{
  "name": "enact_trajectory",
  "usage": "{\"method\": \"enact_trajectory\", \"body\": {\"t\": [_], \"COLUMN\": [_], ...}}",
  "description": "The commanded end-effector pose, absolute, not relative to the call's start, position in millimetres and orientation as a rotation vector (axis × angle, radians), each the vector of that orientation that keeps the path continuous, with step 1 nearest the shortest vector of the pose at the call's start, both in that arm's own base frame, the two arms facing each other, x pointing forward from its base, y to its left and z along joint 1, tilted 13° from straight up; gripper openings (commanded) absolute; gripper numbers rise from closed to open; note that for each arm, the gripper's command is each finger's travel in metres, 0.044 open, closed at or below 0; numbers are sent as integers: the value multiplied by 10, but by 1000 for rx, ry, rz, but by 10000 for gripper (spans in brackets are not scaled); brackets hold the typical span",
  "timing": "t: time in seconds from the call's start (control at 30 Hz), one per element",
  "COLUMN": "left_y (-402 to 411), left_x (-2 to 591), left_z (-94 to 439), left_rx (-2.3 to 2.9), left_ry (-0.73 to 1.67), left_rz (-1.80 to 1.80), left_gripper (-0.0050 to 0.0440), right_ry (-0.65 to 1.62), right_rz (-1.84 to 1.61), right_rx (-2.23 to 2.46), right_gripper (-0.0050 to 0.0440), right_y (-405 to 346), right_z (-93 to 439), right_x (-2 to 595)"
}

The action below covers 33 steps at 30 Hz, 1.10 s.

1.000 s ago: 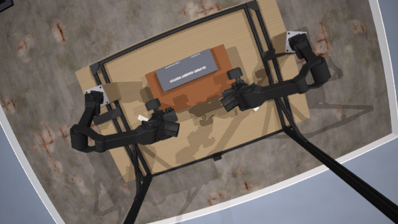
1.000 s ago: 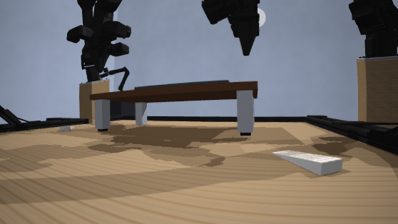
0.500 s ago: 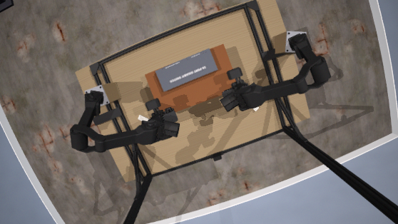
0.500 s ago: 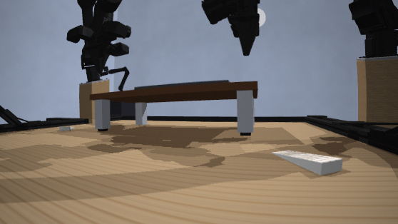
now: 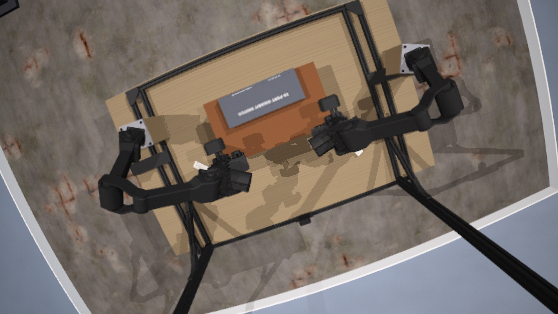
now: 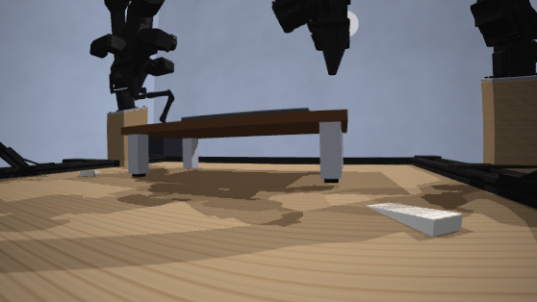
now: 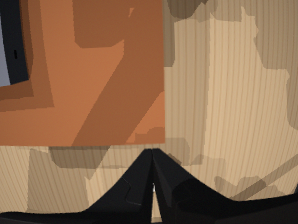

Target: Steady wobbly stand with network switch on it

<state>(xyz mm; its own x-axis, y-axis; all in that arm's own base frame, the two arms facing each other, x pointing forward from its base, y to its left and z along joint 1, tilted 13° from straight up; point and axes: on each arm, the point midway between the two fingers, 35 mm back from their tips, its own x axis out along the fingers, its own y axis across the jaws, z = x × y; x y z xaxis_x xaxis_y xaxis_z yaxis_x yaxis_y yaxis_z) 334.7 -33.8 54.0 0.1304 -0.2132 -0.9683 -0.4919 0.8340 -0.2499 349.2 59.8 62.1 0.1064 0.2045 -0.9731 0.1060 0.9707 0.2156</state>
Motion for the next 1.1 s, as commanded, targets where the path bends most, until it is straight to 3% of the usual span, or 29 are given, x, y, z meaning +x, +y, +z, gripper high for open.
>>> {"method": "enact_trajectory", "body": {"t": [0.0,0.3,0.67,0.87,1.07], "left_y": [-338,-338,-338,-338,-338], "left_x": [3347,3347,3347,3347,3347], "left_z": [540,540,540,540,541], "left_rx": [-602,-602,-602,-602,-602], "left_ry": [1451,1451,1451,1451,1451], "left_rz": [221,221,221,221,221], "left_gripper": [0,0,0,0,0], "right_ry": [1473,1473,922,922,676], "right_rz": [75,75,150,150,175], "right_rx": [262,262,201,201,182], "right_gripper": [0,0,0,0,0], "right_y": [606,606,631,631,639], "right_z": [616,616,1742,1742,2434], "right_x": [3482,3482,4455,4455,4706]}}
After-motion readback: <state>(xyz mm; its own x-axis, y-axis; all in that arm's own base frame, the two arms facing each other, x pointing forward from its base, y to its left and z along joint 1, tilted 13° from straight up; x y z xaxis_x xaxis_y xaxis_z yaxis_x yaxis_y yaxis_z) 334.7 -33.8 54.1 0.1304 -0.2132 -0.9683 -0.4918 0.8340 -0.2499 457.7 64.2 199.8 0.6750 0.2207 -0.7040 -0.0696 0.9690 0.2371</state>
